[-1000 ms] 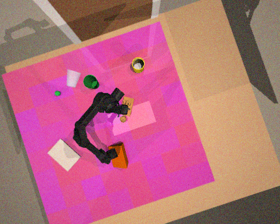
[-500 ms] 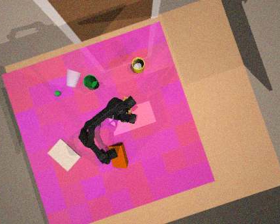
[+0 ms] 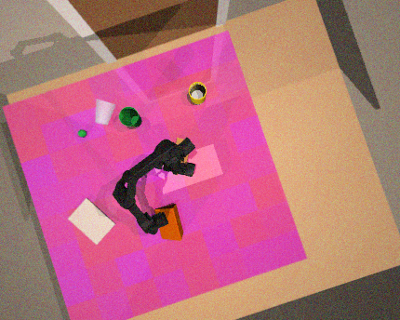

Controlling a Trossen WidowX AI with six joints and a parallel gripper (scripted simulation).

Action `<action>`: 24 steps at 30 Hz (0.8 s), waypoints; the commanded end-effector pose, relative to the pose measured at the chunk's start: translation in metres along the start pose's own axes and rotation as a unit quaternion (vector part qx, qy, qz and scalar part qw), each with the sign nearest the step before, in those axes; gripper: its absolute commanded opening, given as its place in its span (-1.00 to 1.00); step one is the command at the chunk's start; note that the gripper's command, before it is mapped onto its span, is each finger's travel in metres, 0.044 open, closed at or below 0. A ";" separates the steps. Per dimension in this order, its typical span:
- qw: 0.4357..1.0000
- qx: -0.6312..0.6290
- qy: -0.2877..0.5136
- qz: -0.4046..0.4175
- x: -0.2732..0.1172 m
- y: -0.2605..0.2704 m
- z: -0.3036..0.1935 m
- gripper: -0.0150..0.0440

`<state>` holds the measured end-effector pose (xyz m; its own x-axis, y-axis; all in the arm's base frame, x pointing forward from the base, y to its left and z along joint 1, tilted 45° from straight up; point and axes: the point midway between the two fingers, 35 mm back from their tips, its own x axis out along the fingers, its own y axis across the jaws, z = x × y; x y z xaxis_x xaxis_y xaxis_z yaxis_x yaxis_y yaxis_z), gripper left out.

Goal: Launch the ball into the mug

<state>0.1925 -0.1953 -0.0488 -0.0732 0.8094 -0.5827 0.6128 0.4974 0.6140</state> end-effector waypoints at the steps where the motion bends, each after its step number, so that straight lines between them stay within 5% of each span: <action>1: 1.000 0.000 -0.001 0.000 -0.001 0.000 0.000 -0.49; 4: 1.000 0.000 -0.001 0.000 -0.001 0.000 0.000 -0.49; 14: 1.000 0.000 -0.003 -0.001 -0.003 0.000 -0.001 0.40; 21: 0.994 0.007 -0.100 -0.047 -0.077 0.001 -0.031 1.00; 24: 0.989 0.013 -0.134 -0.065 -0.102 0.002 -0.047 1.00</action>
<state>0.1725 -0.2468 0.0137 0.0274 0.6841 -0.7289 0.6207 0.5599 0.5488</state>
